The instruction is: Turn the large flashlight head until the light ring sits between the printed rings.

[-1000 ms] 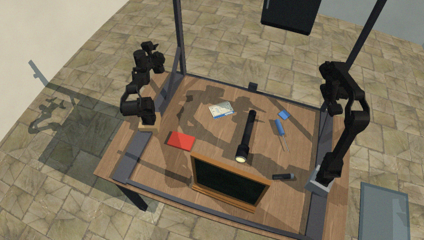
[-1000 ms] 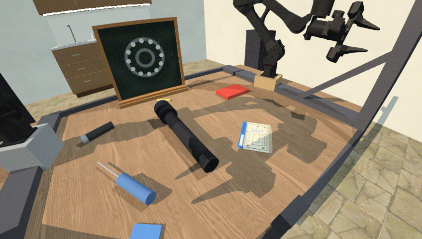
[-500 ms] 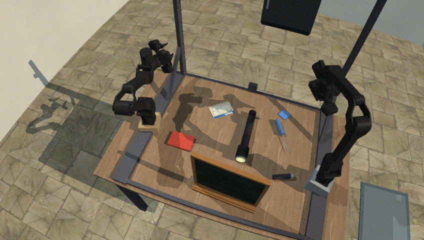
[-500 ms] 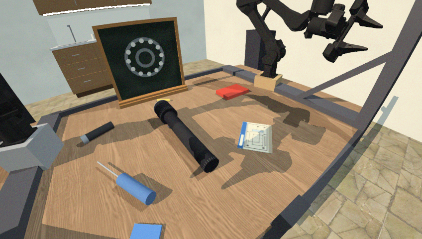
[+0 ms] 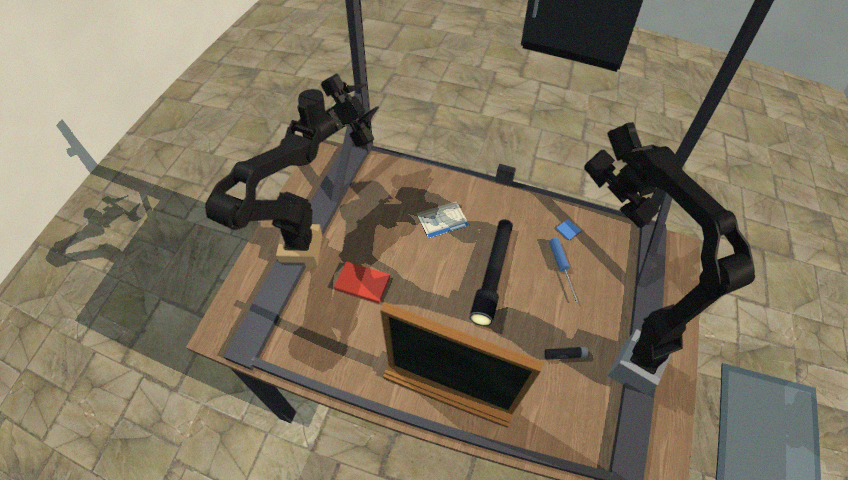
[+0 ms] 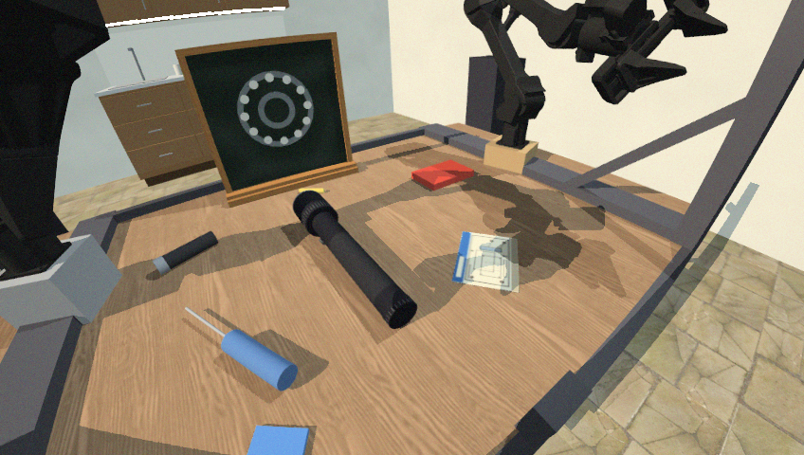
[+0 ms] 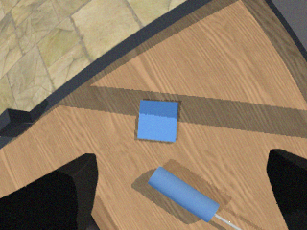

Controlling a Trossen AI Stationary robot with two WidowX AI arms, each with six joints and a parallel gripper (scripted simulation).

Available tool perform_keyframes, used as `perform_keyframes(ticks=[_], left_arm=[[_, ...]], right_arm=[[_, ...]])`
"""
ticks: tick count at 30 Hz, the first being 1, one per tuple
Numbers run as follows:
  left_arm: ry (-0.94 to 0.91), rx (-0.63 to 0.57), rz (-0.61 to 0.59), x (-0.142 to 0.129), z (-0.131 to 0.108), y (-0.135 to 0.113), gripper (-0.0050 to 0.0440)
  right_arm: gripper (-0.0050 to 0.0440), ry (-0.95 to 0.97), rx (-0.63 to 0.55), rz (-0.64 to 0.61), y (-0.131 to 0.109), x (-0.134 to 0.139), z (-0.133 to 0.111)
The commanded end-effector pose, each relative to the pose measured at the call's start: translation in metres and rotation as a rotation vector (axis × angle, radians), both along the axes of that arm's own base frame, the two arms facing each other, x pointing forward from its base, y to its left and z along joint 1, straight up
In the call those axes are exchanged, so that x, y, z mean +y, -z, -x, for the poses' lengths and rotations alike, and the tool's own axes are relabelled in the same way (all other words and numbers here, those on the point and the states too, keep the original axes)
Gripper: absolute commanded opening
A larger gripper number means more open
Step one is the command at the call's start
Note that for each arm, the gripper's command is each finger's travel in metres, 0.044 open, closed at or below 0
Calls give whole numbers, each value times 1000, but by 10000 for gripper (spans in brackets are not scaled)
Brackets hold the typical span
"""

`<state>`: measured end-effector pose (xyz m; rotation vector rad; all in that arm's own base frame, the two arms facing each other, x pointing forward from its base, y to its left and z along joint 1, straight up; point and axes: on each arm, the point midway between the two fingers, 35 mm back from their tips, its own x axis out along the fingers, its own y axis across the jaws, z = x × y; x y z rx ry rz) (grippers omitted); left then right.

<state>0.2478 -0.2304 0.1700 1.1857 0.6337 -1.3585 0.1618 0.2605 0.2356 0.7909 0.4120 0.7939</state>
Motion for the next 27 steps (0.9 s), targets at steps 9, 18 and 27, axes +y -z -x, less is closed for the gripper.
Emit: perform_keyframes(ticks=[9,18,27], left_arm=[[-362,-140,190,37,-42,-26,340],[-663,-258,387,79,-70,-53,340],[-876,-353,557,115,-83,-76,340]], right_arm=[[309,176,-156,86,-32,-37,-54],[309,335,-268,212,-49,-80,-94],[309,457,-343,324,-62,-119,-118]])
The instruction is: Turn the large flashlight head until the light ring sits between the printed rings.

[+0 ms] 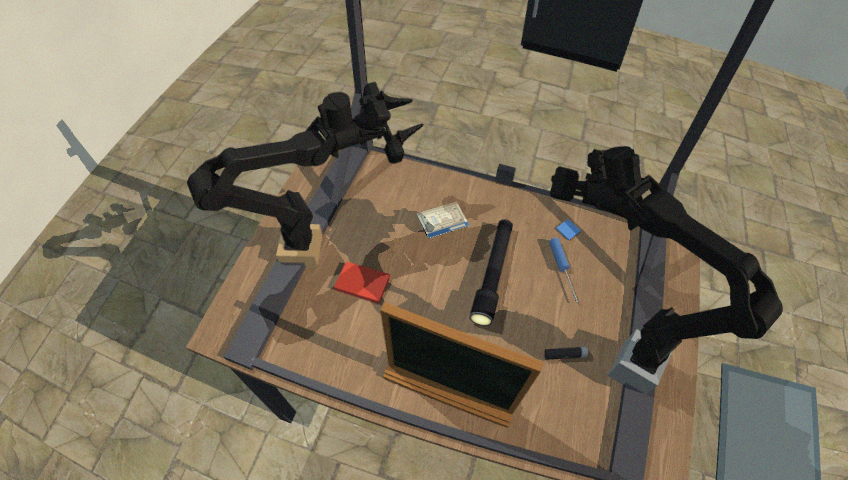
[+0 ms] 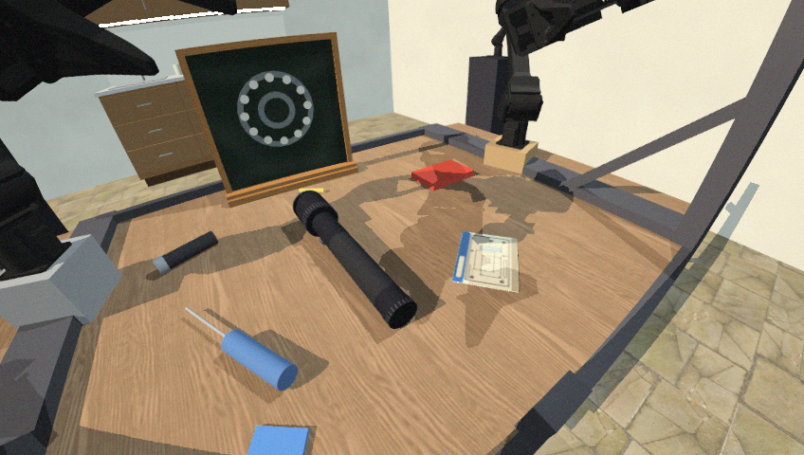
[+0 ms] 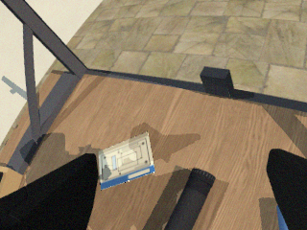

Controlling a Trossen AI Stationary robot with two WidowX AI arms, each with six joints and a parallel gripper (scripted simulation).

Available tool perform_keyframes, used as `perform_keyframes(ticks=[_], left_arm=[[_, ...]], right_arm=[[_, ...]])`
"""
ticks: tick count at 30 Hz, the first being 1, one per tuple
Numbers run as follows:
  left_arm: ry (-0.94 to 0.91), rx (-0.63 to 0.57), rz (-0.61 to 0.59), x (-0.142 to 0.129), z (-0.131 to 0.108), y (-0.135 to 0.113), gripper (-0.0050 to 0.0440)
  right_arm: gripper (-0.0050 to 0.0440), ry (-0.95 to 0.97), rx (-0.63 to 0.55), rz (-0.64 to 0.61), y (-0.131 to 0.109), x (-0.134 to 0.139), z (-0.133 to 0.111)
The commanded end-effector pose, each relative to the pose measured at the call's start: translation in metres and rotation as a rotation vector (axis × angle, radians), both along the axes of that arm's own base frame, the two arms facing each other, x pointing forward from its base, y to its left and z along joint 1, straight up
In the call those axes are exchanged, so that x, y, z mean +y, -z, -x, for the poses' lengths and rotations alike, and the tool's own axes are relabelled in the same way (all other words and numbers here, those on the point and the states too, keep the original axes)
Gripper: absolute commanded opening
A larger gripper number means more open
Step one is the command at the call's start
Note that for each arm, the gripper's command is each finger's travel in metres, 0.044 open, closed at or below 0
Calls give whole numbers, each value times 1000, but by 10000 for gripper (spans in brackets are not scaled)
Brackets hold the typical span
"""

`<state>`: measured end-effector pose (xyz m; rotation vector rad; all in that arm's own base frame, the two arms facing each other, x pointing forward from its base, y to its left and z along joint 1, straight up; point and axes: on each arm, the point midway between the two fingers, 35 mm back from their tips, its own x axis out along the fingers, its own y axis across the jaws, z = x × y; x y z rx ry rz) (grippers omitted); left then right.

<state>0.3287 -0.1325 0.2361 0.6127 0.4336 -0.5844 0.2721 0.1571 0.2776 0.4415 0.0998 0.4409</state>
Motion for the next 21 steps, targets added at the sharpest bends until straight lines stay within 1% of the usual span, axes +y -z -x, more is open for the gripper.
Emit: perform_keyframes(ticks=[1,11,13,21], left_arm=[[-115,-63,87,22,-4,-13,340],[-365,-245,338,75,-6,-48,340],[-365,-245,338,75,-6,-48,340],[-525,-412,545,118,7,-76,340]], right_arm=[[309,64,-64,39,-22,-21,-11],[309,248,-135,212,-39,-83,-33],[309,248,-135,212,-39,-83,-33],[309,394,-174,361,-54,-135,-41]])
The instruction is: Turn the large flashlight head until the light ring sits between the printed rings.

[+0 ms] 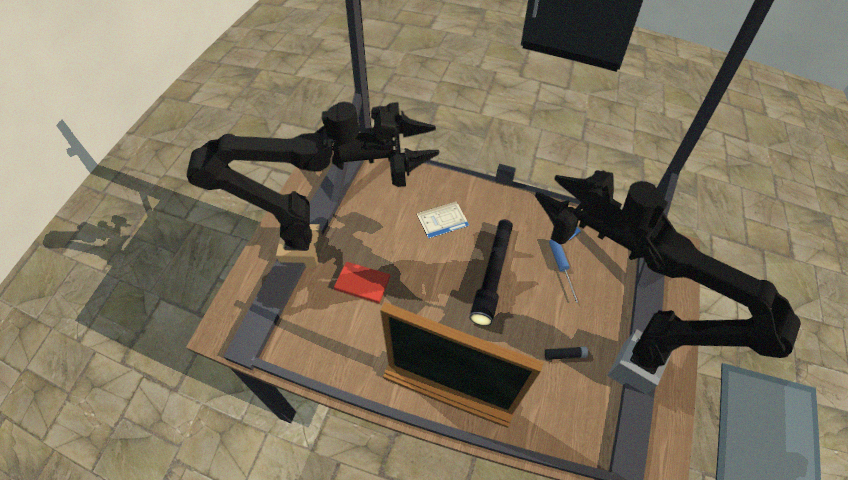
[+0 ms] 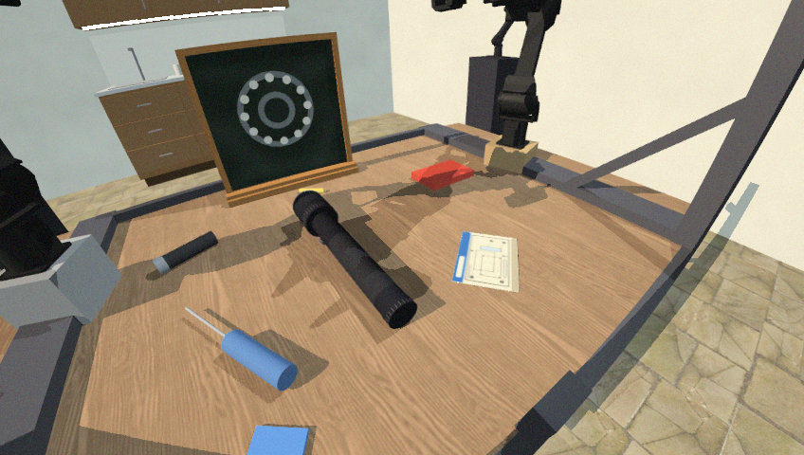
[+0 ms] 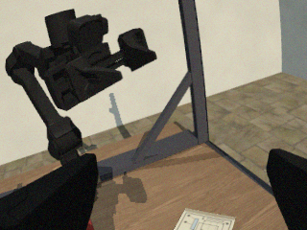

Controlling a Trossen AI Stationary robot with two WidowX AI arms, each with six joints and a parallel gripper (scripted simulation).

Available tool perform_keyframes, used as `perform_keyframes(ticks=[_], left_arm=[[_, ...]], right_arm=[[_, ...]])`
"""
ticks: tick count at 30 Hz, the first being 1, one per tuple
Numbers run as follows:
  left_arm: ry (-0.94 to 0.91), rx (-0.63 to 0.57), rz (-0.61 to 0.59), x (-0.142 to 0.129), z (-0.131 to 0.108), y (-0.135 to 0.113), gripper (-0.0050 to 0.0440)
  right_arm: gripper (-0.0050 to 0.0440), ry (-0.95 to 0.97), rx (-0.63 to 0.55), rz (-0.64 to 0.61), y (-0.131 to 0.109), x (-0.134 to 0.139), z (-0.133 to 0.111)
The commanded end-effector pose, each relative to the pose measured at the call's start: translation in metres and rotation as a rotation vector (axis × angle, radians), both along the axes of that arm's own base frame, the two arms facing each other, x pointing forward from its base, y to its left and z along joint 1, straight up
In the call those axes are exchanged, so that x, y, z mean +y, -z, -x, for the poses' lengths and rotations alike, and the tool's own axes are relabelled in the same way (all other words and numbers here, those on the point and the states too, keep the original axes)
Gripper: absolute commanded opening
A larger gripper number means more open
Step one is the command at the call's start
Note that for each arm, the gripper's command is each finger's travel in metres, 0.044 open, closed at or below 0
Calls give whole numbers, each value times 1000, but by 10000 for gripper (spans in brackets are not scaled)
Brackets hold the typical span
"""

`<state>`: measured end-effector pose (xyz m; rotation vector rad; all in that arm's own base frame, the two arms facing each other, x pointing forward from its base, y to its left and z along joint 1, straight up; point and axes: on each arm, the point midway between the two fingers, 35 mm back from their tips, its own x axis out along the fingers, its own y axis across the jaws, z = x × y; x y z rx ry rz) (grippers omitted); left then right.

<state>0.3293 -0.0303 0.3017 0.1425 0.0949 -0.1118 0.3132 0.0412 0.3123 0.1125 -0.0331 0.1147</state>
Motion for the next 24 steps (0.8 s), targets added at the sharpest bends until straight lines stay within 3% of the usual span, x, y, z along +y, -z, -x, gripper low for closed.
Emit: perform_keyframes(ticks=[1,6,12,13,24], left_arm=[[-77,-94,95,21,10,-14,340],[-116,-158,156,33,16,-23,340],[-106,-147,145,30,14,-22,340],[-108,-141,140,30,14,-21,440],[-108,-144,140,30,14,-22,440]], right_arm=[[309,70,-46,68,-21,-25,0],[309,114,-46,116,-23,-41,-1],[309,107,-44,107,-22,-38,-1],[309,113,-47,102,-23,-39,-1],[309,118,-42,104,-21,-41,-1]])
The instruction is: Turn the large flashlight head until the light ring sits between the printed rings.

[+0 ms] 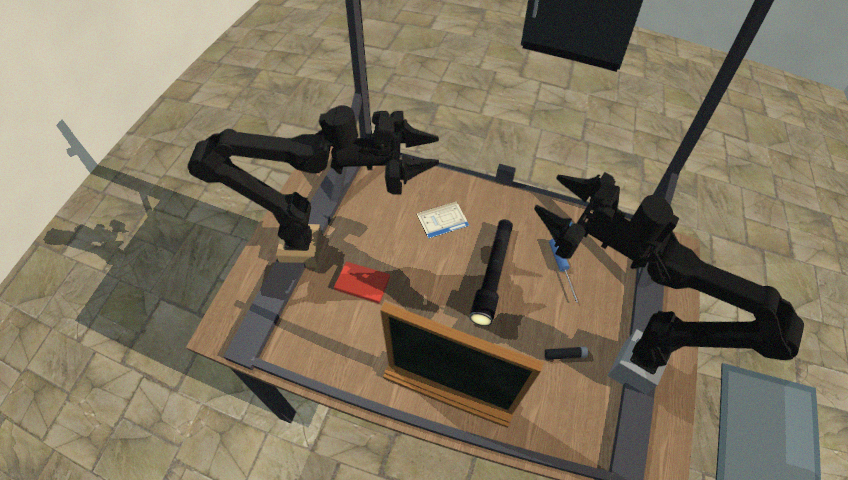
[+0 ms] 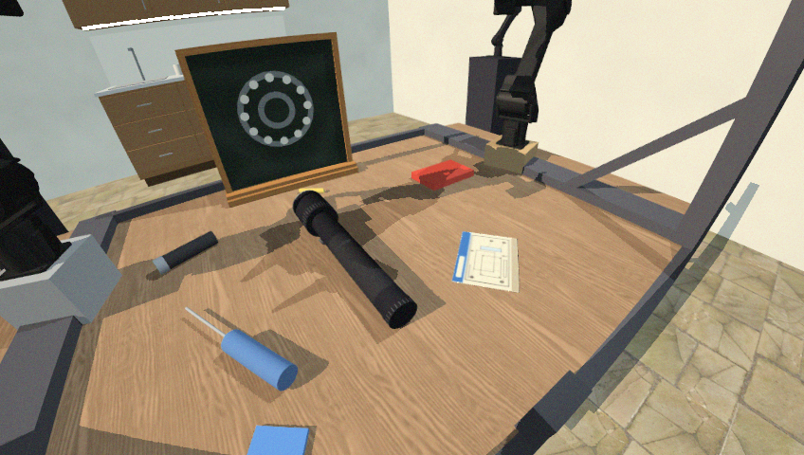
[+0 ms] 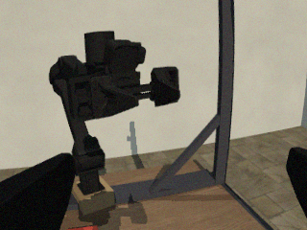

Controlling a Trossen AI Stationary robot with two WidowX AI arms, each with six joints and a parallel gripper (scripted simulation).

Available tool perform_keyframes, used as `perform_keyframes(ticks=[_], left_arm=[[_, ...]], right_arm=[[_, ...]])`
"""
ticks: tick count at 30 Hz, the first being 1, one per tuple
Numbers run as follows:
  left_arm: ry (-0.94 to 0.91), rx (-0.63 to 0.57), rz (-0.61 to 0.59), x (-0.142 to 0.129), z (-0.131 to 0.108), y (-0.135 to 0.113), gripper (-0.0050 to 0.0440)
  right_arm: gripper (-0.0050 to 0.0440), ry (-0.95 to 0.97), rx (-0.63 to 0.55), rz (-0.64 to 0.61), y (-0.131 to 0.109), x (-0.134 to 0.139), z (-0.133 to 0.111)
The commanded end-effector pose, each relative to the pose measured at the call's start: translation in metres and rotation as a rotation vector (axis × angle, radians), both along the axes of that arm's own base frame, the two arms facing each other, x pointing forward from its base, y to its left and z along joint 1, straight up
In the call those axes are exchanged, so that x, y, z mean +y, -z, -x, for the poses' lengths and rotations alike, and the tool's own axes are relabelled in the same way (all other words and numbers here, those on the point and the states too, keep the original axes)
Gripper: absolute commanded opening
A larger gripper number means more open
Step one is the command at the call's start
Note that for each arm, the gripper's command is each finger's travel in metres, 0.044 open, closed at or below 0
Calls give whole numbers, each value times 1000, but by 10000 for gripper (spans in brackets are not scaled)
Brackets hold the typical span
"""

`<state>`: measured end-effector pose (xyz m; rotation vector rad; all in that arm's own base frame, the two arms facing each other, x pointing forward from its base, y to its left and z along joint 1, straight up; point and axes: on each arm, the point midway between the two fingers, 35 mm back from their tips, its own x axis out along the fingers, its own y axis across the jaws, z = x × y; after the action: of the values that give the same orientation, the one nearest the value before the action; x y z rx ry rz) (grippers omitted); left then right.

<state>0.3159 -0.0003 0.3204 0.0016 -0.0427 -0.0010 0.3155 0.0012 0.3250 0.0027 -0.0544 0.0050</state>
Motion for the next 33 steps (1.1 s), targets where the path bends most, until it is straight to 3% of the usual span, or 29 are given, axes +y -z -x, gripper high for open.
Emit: perform_keyframes(ticks=[1,7,17,19,33], left_arm=[[-1,-6,-3,0,1,-3,440],[2,24,-28,-1,-8,-3,440],[71,337,-248,-16,-62,34,440],[71,337,-248,-16,-62,34,440],[281,758,-559,-41,-117,112,440]], right_arm=[[309,4,-21,-1,-8,-1,2],[309,5,-20,-1,-8,-1,1],[309,5,-20,-1,-8,-1,1],[309,5,-20,-1,-8,-1,1],[309,5,-20,-1,-8,-1,1]])
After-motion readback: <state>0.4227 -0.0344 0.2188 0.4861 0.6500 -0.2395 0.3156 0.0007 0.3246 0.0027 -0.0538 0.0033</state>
